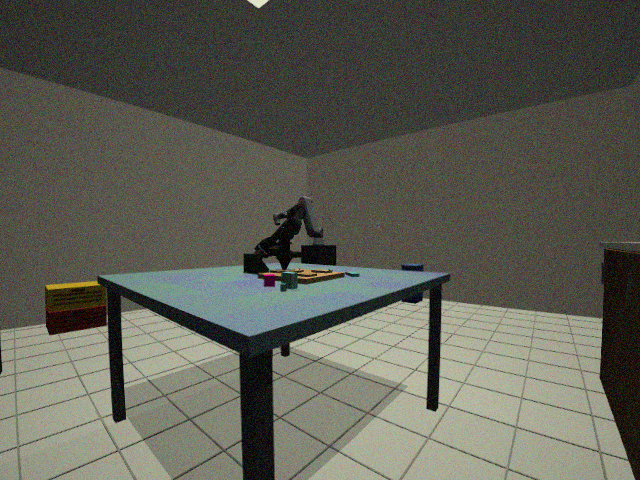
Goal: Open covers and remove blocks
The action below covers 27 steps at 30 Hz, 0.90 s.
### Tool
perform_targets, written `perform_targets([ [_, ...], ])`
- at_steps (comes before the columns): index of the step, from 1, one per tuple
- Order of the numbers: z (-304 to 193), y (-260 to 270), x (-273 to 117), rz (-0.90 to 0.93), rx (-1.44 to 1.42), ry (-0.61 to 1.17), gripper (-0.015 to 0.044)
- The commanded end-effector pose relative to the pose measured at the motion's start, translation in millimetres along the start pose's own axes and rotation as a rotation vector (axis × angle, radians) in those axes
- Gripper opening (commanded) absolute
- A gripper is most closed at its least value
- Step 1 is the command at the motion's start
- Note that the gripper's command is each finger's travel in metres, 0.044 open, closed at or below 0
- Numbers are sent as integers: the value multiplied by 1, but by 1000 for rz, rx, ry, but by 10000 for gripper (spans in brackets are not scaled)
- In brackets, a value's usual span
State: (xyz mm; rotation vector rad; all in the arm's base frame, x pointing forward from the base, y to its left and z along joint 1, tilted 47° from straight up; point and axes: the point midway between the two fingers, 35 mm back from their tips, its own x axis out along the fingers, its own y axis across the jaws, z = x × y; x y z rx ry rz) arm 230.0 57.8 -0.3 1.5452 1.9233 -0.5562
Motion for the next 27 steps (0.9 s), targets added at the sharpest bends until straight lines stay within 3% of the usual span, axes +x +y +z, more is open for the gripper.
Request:
perform_targets([
  [1, 6, 3, -1, 6, -7, -7, 0],
  [27, 32, 3, -2, 6, -7, -8, 0],
])
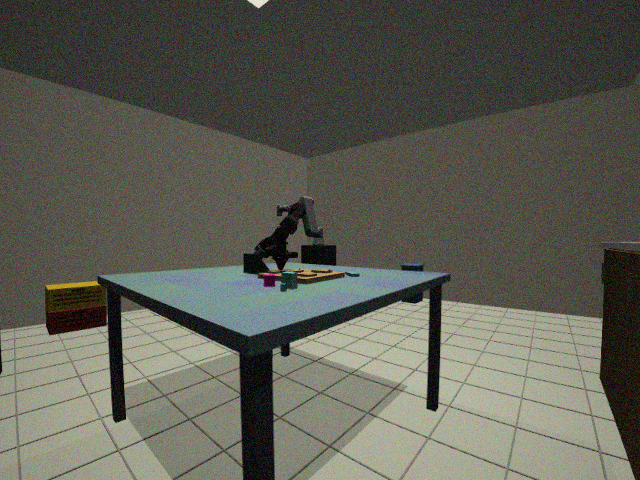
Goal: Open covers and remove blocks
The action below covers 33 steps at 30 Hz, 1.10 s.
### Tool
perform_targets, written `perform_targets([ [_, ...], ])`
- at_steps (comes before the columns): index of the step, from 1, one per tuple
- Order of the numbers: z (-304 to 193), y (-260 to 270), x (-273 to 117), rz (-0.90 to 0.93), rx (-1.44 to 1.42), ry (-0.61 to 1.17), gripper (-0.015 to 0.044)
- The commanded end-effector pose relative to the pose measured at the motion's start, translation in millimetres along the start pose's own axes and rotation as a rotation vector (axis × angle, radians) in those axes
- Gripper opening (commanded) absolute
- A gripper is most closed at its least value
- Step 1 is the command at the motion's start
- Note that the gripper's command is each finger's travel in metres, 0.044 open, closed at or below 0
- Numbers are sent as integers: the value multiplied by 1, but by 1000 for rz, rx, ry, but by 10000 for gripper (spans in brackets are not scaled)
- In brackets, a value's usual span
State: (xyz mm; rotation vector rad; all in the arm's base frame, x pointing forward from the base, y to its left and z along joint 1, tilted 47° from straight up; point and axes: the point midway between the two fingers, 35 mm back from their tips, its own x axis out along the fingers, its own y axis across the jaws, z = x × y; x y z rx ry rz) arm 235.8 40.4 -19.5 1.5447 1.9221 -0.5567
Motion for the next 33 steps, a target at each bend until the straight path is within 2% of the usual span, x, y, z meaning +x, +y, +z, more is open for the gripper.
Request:
perform_targets([
  [1, 7, 2, -1, 5, -7, -7, 0],
  [33, 33, 0, -7, 5, -8, -6, 0],
])
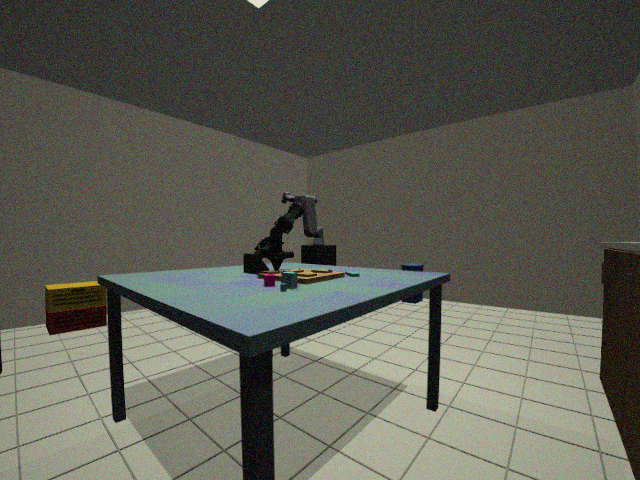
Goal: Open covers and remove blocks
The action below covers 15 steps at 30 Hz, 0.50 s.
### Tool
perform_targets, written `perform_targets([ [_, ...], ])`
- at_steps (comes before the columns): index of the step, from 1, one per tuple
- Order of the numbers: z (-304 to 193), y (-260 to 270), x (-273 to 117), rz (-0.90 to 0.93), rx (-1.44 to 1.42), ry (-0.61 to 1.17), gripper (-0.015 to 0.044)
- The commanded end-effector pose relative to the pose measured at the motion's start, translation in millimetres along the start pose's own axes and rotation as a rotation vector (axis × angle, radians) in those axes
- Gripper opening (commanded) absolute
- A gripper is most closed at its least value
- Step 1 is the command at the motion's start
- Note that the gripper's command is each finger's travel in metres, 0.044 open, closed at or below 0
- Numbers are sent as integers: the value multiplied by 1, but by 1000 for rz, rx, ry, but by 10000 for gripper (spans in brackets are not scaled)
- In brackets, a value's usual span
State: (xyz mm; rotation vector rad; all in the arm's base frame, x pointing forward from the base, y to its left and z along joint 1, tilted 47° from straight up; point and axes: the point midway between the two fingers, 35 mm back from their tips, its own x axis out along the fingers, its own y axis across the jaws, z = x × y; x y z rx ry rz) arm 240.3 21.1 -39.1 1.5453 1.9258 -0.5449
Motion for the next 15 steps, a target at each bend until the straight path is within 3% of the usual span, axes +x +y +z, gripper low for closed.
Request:
perform_targets([
  [1, 5, 1, -7, 4, -1, -13, 0],
  [15, 7, 2, -25, 4, -1, -14, 0],
])
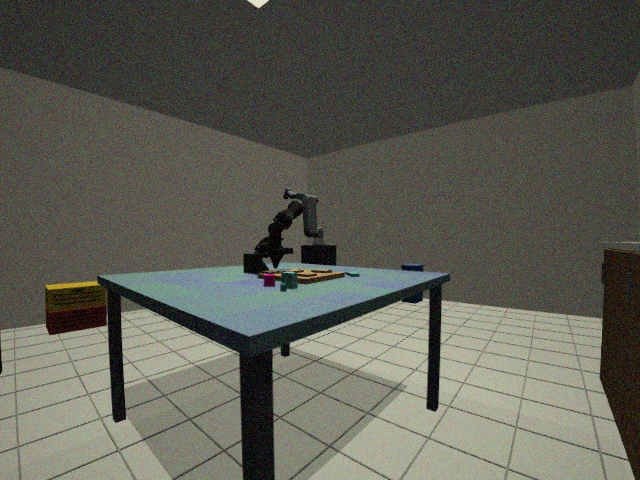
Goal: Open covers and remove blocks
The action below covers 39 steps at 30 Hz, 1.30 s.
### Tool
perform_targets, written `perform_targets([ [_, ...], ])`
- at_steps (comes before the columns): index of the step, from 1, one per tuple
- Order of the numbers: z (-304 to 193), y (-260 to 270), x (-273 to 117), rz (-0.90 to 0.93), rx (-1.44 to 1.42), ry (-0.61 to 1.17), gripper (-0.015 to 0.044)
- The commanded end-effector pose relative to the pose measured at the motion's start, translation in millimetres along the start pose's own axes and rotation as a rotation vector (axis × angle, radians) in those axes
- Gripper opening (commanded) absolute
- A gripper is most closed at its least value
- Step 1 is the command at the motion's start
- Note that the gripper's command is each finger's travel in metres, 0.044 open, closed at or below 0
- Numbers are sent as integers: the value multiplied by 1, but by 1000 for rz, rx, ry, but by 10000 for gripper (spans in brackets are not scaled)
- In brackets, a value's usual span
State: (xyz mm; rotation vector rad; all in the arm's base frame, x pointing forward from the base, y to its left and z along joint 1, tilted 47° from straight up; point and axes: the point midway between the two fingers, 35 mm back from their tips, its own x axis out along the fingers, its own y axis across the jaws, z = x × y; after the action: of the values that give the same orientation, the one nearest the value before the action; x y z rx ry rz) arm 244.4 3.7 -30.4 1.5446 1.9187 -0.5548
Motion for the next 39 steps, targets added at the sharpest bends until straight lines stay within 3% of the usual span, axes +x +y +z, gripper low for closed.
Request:
perform_targets([
  [1, 2, 1, -7, 3, -6, -6, 0],
  [20, 2, 0, -24, -1, -17, 1, 0],
  [39, -16, 58, -36, -3, -1868, -6, 0],
])
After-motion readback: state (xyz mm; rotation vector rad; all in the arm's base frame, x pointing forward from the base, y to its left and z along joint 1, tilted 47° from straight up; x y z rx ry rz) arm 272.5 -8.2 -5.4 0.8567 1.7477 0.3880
